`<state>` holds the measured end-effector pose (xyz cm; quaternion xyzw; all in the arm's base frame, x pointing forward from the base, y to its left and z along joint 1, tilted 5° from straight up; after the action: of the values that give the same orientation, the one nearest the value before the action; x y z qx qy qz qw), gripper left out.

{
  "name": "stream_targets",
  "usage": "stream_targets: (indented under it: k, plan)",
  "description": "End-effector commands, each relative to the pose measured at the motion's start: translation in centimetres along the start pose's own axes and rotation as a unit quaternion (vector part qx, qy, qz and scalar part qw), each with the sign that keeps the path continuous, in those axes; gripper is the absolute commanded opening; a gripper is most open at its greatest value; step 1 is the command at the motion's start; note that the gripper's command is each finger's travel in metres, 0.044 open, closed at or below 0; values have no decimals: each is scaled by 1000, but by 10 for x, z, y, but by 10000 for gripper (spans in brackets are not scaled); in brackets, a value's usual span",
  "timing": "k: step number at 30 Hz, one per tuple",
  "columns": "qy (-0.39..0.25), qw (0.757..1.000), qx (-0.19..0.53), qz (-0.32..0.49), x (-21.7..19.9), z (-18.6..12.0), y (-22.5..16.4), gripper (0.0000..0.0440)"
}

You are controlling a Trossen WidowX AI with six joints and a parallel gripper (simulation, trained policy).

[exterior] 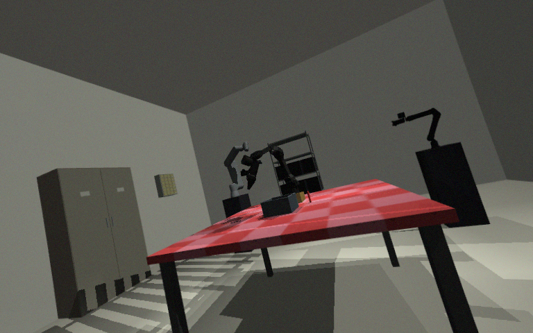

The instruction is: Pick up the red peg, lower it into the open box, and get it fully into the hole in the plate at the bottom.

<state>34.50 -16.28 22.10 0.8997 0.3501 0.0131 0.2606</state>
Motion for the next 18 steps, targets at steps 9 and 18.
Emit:
stream_targets:
  k: [9,18]
  plan:
    - [49,993,65,-83,64,-58,-83,440]
    - [59,982,125,-128,84,-98,-154,440]
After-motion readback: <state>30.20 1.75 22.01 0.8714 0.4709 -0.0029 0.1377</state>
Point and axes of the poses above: the point midway between the two fingers, 35 mm back from their tips, its own z axis out along the fingers, its own x axis across the jaws, y = z × x, the point moved 8 cm from there along -z, back along the fingers, and after that the axes turned 15 degrees about -z, right-handed, at the moved point
